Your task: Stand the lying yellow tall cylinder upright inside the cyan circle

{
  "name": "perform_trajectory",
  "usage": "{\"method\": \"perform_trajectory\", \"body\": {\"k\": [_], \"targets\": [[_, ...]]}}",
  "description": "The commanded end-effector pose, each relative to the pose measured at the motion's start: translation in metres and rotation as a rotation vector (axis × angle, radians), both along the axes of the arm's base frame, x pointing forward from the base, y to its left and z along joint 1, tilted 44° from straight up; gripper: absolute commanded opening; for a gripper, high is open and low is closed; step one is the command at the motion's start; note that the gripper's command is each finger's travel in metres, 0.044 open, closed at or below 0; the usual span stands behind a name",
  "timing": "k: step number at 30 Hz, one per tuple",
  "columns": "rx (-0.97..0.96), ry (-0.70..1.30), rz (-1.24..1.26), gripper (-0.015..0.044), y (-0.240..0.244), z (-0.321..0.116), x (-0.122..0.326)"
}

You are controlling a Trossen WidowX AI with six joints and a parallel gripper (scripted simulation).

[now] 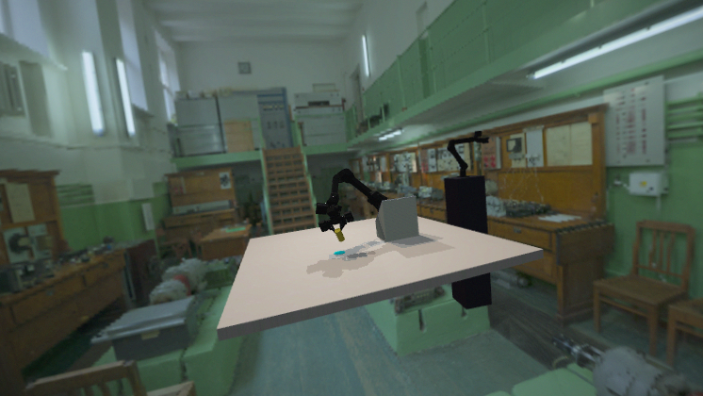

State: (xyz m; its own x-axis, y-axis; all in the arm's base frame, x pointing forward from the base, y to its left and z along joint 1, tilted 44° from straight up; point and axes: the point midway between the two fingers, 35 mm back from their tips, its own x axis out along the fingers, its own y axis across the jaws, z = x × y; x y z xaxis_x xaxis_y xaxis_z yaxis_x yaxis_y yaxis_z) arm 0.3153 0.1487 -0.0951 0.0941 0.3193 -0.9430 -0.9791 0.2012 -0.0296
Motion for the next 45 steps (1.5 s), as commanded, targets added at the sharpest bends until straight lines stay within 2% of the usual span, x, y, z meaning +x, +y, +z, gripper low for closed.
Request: {"method": "perform_trajectory", "body": {"k": [1, 45], "targets": [[0.029, -0.011, 0.012, 0.0105, 0.000, 0.003, -0.002], [0.294, -0.212, 0.114, 0.0105, -0.008, 0.031, -0.006]]}}
